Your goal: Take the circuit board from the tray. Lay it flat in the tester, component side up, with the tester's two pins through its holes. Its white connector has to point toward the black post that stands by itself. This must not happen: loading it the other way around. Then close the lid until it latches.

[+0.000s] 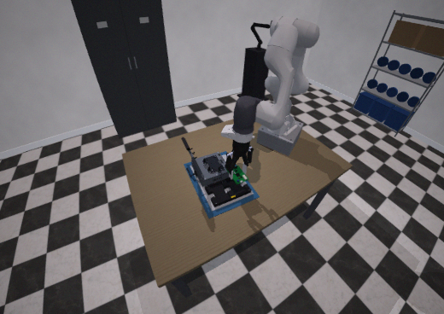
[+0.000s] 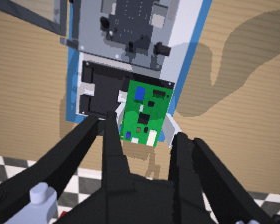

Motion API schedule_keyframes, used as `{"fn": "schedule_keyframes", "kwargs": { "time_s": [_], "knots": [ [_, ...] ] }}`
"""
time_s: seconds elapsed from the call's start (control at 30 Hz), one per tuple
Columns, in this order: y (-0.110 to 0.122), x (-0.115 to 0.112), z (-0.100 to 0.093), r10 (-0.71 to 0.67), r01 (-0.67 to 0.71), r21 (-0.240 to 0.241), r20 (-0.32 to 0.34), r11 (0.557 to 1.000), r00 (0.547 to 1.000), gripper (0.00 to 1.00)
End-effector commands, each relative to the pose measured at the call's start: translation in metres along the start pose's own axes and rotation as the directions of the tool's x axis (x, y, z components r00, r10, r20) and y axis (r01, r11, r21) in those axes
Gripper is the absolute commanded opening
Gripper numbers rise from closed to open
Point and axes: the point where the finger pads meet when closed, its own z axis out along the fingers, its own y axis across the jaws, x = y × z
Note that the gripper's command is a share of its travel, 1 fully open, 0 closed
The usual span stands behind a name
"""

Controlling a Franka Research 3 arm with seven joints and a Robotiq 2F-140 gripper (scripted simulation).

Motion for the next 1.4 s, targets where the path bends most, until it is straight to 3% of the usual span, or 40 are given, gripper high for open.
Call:
{"fn": "schedule_keyframes", "kwargs": {
  "time_s": [0.0,0.83,1.37],
  "knots": [
    [0.0,0.0,0.0,0.011,-0.011,0.0,-0.002,1.0,1.0,0.46],
    [-0.004,0.01,-0.001,0.013,-0.013,0.0,-0.002,1.0,1.0,0.46],
    [-0.015,0.044,-0.003,0.013,-0.013,0.0,-0.002,1.0,1.0,0.46]
  ]
}}
